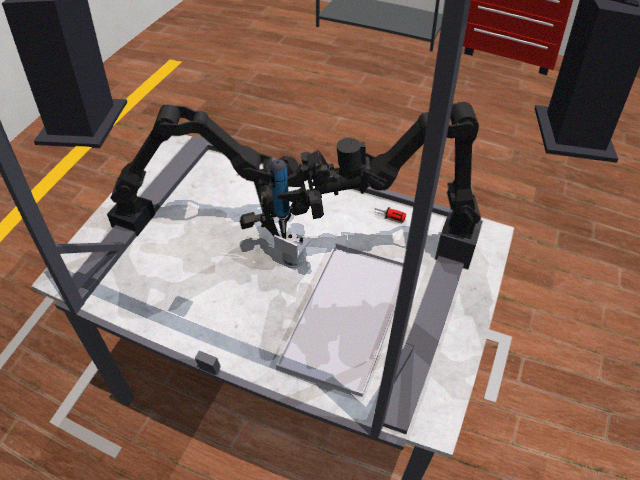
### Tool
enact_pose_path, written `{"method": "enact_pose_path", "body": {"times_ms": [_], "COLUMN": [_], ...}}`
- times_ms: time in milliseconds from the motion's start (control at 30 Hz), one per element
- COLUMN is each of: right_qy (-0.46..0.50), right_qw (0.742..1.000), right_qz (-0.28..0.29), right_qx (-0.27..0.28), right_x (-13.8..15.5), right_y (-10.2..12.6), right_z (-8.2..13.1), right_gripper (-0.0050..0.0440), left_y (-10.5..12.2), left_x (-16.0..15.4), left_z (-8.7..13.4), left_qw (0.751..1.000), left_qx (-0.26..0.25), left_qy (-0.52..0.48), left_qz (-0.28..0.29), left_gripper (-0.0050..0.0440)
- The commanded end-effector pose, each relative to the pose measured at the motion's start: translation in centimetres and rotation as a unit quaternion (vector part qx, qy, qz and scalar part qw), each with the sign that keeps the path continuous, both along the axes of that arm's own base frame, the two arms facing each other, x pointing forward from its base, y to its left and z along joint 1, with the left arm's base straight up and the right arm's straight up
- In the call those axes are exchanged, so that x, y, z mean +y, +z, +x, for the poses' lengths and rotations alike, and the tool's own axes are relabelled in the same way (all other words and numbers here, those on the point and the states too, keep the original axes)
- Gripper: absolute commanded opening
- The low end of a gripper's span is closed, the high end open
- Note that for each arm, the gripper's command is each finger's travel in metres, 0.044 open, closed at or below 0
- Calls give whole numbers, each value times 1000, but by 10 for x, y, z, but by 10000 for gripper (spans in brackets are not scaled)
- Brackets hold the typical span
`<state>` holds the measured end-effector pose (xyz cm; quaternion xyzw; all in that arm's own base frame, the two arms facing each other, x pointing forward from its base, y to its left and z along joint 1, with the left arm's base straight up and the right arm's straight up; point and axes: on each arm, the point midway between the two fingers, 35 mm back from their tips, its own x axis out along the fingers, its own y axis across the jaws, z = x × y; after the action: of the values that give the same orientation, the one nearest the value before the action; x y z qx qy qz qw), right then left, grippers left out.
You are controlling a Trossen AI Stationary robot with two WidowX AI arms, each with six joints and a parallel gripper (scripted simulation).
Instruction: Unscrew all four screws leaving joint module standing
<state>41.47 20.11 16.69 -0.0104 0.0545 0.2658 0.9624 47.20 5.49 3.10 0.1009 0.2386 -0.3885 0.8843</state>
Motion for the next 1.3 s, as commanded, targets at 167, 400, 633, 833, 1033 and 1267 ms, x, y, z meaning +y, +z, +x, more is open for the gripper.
{"method": "enact_pose_path", "body": {"times_ms": [167,400,633,833,1033,1267], "right_qy": [2,2,2,2,2,2], "right_qw": [999,999,999,999,999,999], "right_qz": [16,16,16,16,16,16], "right_qx": [-32,-32,-32,-32,-32,-32], "right_x": [2,2,2,2,2,2], "right_y": [29,29,29,29,29,29], "right_z": [1,1,1,1,1,1], "right_gripper": [160,160,160,160,160,160], "left_y": [23,29,50,36,11,-10], "left_x": [4,13,36,43,48,46], "left_z": [0,-9,-24,-35,-40,-39], "left_qw": [1000,1000,999,1000,998,996], "left_qx": [-24,-23,-31,-10,8,9], "left_qy": [-3,-3,-3,16,50,80], "left_qz": [9,9,14,25,41,39], "left_gripper": [113,113,113,233,353,385]}}
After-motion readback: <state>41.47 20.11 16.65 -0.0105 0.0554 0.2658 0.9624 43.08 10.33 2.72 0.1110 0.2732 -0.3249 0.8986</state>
